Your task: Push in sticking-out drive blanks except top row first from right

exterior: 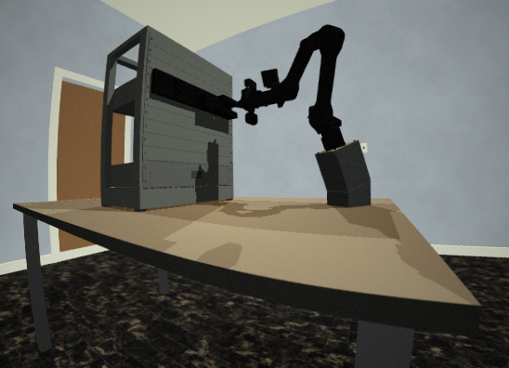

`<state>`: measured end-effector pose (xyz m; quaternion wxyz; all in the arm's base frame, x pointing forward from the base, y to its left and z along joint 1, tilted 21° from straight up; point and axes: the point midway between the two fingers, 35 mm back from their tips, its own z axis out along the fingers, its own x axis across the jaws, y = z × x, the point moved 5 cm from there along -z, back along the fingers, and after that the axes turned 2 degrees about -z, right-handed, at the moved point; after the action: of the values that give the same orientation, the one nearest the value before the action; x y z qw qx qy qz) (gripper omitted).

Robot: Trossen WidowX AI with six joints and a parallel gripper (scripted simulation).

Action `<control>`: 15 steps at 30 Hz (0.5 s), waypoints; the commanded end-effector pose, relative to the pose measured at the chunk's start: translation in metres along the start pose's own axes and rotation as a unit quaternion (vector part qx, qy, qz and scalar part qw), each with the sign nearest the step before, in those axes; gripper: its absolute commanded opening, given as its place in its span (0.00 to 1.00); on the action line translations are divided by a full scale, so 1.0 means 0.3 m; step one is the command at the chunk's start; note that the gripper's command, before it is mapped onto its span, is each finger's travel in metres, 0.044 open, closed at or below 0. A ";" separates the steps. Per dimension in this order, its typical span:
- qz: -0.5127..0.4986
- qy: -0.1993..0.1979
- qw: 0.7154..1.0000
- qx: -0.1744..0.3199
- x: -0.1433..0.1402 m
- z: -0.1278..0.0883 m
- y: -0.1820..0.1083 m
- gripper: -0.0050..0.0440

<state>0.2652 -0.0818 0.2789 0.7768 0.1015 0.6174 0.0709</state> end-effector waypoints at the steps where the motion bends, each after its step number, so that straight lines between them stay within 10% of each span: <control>1: -0.004 -0.008 1.000 0.001 -0.012 0.001 0.069 0.10; 15: -0.004 -0.008 1.000 0.001 0.003 0.006 0.203 0.10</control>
<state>0.2692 -0.0334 0.2827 0.7738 0.0999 0.6216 0.0703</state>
